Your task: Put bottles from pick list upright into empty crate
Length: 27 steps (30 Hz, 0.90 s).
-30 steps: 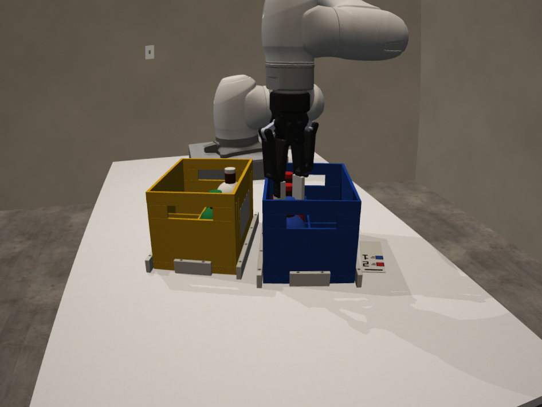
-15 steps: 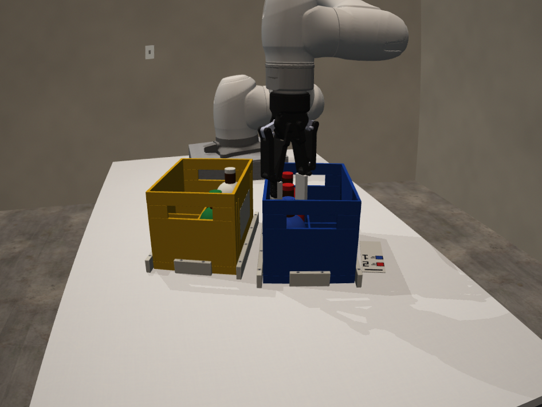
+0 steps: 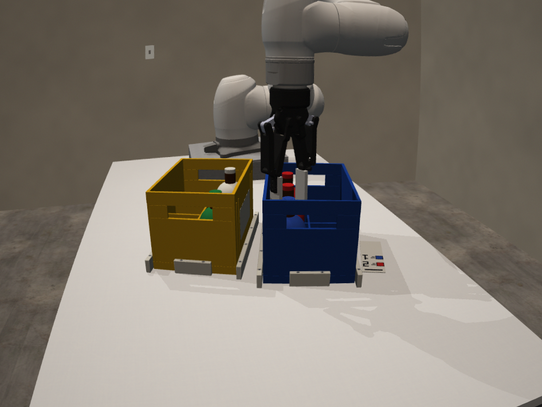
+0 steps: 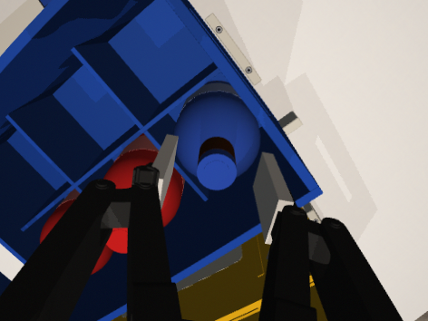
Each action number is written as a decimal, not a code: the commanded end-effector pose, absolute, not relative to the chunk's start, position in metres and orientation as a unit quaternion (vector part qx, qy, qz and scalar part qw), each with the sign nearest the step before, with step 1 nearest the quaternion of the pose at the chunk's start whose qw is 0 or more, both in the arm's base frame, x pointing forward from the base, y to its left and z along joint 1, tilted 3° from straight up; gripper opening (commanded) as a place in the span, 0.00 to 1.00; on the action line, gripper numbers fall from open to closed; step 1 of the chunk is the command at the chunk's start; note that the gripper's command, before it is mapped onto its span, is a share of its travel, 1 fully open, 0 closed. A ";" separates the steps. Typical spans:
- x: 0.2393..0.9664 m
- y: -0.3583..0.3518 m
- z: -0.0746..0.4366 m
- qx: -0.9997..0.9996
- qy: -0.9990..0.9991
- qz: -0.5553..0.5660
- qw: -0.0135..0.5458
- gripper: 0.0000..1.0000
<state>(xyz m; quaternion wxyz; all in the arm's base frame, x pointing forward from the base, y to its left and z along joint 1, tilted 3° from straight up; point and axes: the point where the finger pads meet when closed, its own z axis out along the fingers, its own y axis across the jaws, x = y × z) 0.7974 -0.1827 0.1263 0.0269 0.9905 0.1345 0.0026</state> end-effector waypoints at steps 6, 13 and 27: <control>0.797 -0.182 0.141 0.991 0.135 0.003 0.027 0.38; 0.797 -0.181 0.160 0.991 0.135 0.003 0.027 0.38; 0.797 -0.179 0.191 0.991 0.135 0.003 0.027 0.38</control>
